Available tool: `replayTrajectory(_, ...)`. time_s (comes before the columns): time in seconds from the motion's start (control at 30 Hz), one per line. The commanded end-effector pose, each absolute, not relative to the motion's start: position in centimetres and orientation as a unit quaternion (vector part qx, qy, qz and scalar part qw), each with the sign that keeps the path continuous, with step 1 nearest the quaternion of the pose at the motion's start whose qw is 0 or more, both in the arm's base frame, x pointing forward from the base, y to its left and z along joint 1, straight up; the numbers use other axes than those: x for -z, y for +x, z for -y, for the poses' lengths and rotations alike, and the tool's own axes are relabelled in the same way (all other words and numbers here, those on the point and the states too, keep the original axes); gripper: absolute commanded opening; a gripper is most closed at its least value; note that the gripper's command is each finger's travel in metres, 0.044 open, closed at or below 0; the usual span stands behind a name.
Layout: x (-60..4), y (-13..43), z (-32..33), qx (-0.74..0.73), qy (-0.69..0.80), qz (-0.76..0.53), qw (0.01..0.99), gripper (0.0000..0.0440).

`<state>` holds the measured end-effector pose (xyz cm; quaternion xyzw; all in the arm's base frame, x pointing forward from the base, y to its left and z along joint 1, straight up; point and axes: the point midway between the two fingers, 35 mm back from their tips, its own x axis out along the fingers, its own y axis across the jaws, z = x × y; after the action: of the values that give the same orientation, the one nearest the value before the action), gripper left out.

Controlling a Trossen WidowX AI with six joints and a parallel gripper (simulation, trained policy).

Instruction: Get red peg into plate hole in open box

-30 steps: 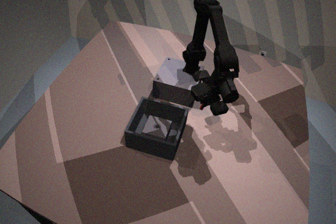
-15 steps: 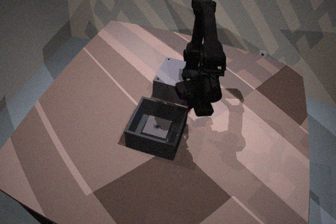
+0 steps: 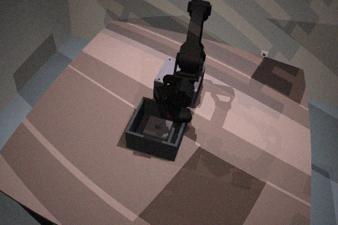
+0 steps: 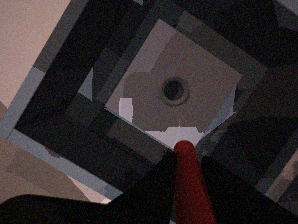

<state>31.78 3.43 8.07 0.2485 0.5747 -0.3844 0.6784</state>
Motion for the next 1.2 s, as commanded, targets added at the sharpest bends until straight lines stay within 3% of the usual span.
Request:
replayTrajectory(0.0,-7.8,32.8,-2.6,0.379,0.252,-0.577,0.678,0.0000)
replayTrajectory(0.33,-4.8,34.6,-0.3,0.351,0.247,-0.603,0.673,0.0011)
replayTrajectory(1.0,-3.7,39.5,0.9,0.294,0.280,-0.640,0.653,0.0438)
replayTrajectory(1.17,-4.6,41.8,0.3,0.264,0.299,-0.632,0.665,0.0440)
